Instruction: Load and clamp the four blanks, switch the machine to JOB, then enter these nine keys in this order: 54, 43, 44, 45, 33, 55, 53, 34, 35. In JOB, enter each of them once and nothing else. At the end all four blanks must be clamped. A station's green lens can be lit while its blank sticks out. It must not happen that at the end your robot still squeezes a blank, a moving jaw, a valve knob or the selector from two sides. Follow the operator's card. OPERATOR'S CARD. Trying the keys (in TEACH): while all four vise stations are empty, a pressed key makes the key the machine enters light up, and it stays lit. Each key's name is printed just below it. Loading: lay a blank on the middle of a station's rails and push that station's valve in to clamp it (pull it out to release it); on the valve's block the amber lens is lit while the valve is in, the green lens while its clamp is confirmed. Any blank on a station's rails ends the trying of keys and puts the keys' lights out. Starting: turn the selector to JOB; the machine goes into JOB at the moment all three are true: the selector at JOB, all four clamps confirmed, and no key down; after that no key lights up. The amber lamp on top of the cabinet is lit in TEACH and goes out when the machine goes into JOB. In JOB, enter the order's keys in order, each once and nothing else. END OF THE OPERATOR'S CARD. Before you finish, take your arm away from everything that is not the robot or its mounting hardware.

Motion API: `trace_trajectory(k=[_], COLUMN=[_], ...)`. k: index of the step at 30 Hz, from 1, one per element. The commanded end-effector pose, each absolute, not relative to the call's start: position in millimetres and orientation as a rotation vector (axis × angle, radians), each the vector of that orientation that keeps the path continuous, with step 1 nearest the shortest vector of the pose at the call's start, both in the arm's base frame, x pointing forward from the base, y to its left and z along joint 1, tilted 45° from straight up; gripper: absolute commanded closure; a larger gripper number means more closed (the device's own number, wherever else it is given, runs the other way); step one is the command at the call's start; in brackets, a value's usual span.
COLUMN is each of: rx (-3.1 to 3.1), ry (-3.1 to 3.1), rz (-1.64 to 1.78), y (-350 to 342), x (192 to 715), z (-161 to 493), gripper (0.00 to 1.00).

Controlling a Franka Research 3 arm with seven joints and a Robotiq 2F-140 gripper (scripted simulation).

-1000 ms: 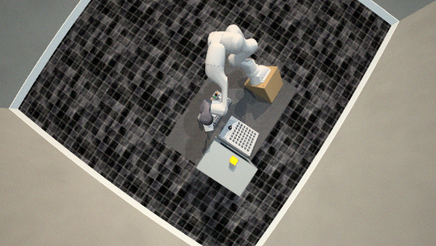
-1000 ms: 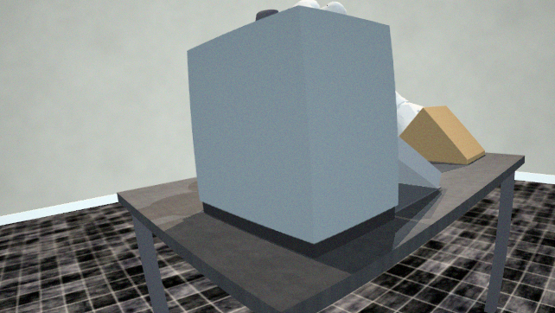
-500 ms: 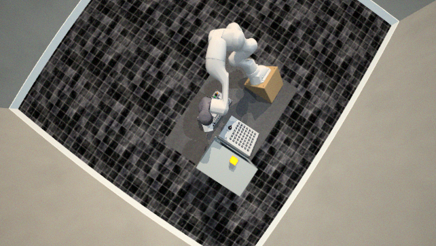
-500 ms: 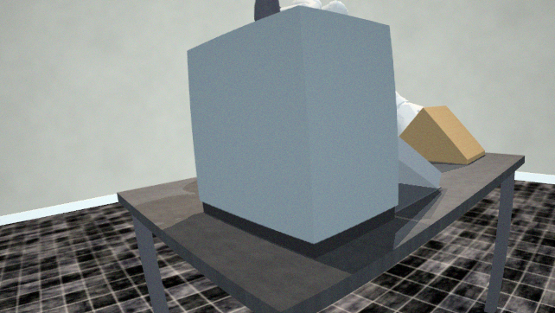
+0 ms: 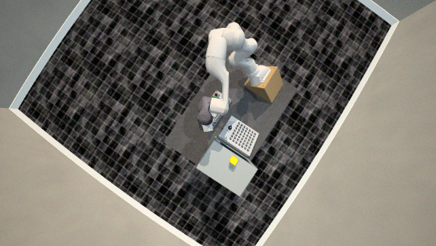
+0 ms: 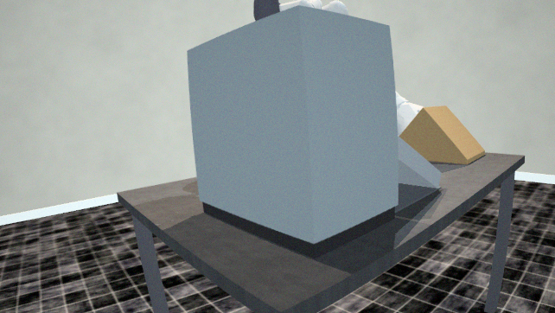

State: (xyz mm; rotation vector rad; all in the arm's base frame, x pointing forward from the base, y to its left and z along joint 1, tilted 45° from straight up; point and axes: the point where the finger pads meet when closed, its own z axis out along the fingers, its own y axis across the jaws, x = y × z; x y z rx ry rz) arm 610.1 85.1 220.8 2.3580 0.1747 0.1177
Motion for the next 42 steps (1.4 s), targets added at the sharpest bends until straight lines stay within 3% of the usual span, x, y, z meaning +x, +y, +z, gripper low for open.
trace_trajectory(k=[1,36,42], rx=[2.358,2.358,2.358], ry=[0.176,0.176,0.176], rz=[0.109,0.109,0.109], y=[85.4,80.0,12.3], x=[608.0,609.1,615.1], z=[221.8,227.6,294.0], gripper=[1.00,1.00,1.00])
